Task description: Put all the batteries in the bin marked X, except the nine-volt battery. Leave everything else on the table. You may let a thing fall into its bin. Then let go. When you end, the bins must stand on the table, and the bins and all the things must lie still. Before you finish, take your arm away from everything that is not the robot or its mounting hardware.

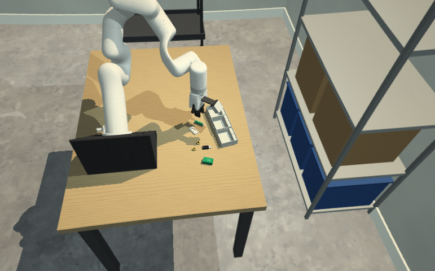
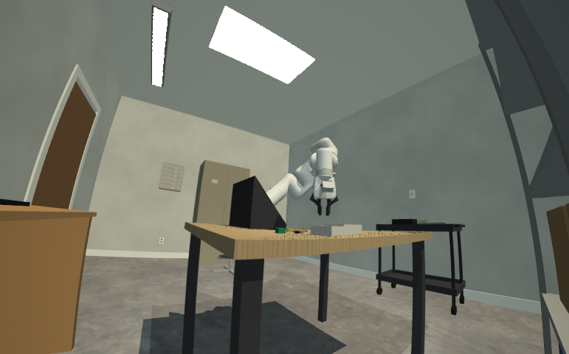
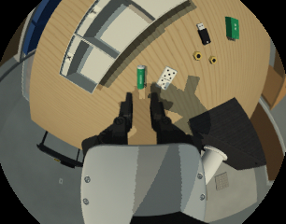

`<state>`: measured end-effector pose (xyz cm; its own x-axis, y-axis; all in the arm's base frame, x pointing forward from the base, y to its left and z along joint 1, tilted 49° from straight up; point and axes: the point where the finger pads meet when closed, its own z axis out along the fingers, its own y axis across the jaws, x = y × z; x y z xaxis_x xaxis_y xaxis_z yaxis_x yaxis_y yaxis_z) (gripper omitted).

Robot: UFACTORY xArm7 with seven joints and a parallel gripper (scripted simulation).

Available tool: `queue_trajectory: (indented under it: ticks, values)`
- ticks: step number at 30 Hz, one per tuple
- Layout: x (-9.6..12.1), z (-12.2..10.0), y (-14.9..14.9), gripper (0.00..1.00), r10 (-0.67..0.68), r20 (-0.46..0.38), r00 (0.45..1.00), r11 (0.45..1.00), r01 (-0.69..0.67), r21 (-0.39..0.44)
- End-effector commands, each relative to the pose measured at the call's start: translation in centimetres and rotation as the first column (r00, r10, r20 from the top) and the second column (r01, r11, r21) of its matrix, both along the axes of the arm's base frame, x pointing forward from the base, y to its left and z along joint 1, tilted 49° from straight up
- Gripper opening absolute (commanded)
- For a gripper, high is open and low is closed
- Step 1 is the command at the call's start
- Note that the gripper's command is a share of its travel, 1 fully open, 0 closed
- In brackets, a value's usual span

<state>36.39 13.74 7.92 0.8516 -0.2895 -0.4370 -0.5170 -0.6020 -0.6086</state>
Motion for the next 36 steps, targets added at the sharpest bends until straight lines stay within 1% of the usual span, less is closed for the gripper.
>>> queue_trajectory:
  ticks: [1,5,8,10,23,31,36]
  values:
    - [0.1,0.1,-0.1,0.28,-0.003,0.003,1.0,1.0,0.003,-0.001]
    - [0.2,0.1,-0.1,0.28,-0.003,0.003,1.0,1.0,0.003,-0.001]
    - [0.0,-0.7,0.8,0.28,-0.003,0.003,1.0,1.0,0.003,-0.001]
    - [0.0,-0.7,0.8,0.28,-0.003,0.003,1.0,1.0,0.003,-0.001]
    - [-0.3,-4.1,4.5,0.28,-0.003,0.002,1.0,1.0,0.003,-0.001]
    - [-0.3,-4.1,4.5,0.28,-0.003,0.002,1.0,1.0,0.003,-0.001]
    - [-0.4,-4.5,5.0,0.28,-0.003,0.002,1.0,1.0,0.003,-0.001]
